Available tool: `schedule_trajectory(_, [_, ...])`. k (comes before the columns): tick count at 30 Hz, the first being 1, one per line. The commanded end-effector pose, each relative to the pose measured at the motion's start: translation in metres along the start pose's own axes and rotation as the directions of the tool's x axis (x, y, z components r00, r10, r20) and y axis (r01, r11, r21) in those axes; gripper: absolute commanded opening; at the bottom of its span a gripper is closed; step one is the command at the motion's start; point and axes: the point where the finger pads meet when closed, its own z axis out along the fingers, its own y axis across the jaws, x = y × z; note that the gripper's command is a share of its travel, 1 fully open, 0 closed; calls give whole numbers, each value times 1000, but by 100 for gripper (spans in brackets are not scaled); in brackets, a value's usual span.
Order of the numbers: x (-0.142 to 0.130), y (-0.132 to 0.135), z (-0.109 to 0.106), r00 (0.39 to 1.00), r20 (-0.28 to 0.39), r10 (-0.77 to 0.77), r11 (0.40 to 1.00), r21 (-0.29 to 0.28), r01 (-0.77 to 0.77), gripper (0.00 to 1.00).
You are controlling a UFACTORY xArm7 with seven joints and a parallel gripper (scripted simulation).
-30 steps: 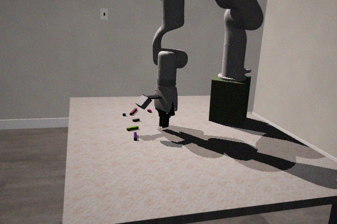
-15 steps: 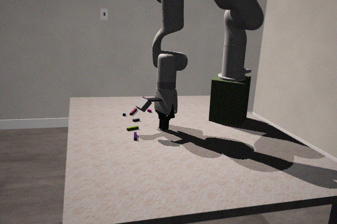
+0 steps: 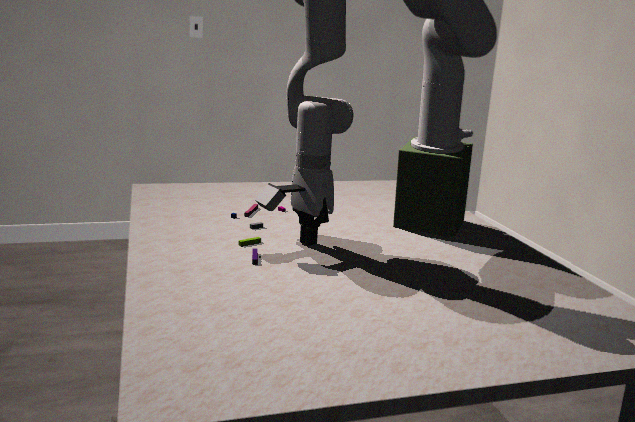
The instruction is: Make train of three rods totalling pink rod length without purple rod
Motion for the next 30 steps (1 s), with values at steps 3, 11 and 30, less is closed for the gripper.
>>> schedule_trajectory(3, [1, 0, -1, 1000, -3, 0, 1000, 0, 0, 4])
schedule_trajectory(11, [1, 0, -1, 1000, -3, 0, 1000, 0, 0, 4])
schedule_trajectory(30, [1, 0, -1, 1000, -3, 0, 1000, 0, 0, 16])
